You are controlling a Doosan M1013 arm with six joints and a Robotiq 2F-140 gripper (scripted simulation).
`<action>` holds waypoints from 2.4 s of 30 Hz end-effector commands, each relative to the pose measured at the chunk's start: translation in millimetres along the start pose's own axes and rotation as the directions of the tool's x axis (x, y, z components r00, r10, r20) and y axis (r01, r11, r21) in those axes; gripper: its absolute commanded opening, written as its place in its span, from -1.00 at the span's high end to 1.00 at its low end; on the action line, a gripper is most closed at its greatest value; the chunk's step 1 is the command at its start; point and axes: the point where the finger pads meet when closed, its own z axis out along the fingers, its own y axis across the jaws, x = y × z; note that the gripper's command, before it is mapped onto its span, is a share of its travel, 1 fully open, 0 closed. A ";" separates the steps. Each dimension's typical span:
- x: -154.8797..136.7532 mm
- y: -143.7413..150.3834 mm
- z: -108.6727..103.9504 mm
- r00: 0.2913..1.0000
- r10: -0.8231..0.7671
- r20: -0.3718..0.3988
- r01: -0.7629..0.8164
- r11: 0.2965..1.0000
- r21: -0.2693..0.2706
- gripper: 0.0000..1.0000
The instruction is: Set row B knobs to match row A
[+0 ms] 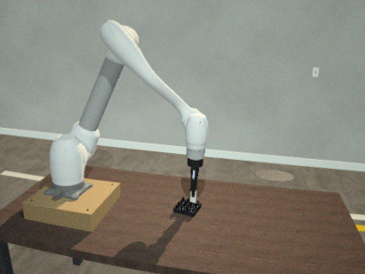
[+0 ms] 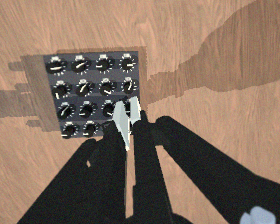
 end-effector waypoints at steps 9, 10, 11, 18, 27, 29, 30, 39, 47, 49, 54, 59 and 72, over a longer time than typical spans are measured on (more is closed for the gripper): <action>0.0 0.0 -0.1 0.999 -0.053 0.000 0.053 0.999 0.000 0.90; 0.0 0.0 -0.1 0.998 -0.064 0.000 0.064 0.998 0.000 0.90; 0.0 0.0 -0.1 0.997 -0.076 0.000 0.076 0.997 0.000 0.90; 0.0 0.0 -0.1 0.988 -0.152 0.000 0.152 0.988 0.000 0.90; 0.0 0.0 -0.1 0.939 -0.344 0.000 0.344 0.939 0.000 0.90; 0.0 0.0 -0.1 0.920 -0.391 0.000 0.391 0.920 0.000 0.90; 0.0 0.0 -0.1 0.910 -0.415 0.000 0.415 0.910 0.000 0.90; 0.0 0.0 -0.1 0.816 -0.577 0.000 0.577 0.816 0.000 0.90; 0.0 0.0 -0.1 0.688 -0.725 0.000 0.725 0.688 0.000 0.90; 0.0 0.0 -0.1 0.673 -0.740 0.000 0.740 0.673 0.000 0.90; 0.0 0.0 -0.1 0.615 -0.789 0.000 0.789 0.615 0.000 0.90; 0.0 0.0 -0.1 0.557 -0.831 0.000 0.831 0.557 0.000 0.90; 0.0 0.0 -0.1 0.503 -0.864 0.000 0.864 0.503 0.000 0.90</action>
